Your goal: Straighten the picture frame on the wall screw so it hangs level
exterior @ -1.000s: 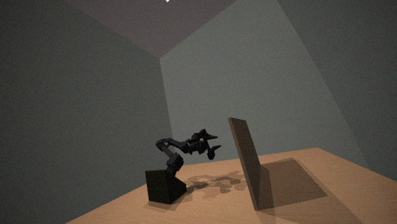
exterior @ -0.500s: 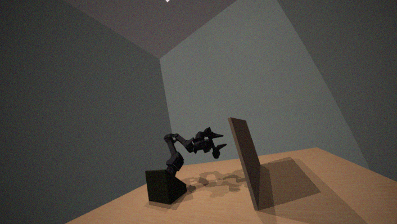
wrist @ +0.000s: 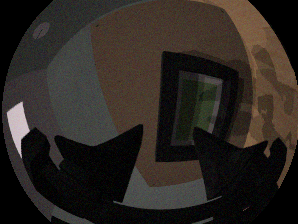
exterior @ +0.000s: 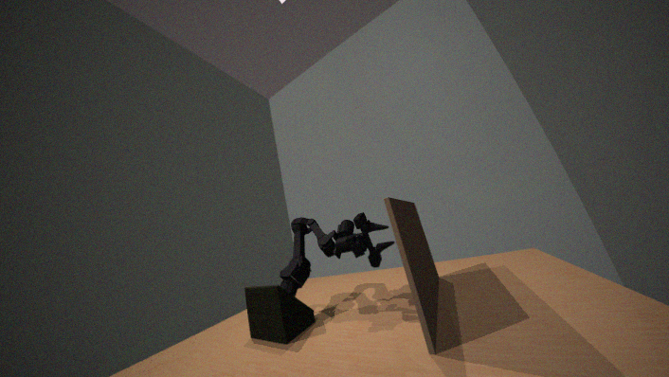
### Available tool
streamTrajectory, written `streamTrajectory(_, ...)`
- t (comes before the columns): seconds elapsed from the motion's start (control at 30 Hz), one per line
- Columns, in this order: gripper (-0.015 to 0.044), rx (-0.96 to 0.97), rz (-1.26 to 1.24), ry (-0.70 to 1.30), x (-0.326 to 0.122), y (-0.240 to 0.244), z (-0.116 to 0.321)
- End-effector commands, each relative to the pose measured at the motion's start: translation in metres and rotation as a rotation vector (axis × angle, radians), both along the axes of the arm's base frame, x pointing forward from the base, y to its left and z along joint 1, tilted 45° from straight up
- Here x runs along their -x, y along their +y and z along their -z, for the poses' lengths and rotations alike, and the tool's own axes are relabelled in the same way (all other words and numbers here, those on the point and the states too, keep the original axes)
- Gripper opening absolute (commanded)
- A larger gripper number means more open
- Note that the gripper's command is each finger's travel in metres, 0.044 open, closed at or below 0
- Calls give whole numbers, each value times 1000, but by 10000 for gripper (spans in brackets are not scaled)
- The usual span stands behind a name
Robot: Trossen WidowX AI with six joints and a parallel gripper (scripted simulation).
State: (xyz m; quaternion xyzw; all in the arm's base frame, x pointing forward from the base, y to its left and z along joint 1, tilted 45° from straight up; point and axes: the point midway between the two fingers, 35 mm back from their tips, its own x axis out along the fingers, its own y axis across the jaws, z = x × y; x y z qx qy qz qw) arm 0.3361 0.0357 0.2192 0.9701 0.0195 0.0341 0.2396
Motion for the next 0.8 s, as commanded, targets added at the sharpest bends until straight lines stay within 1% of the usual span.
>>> streamTrajectory(0.0, 260, -5, -4, -5, -2, 1, -1)
streamTrajectory(0.3, 260, -5, -4, -5, -4, 1, -2)
streamTrajectory(0.77, 260, -5, -4, -6, -26, 2, -4)
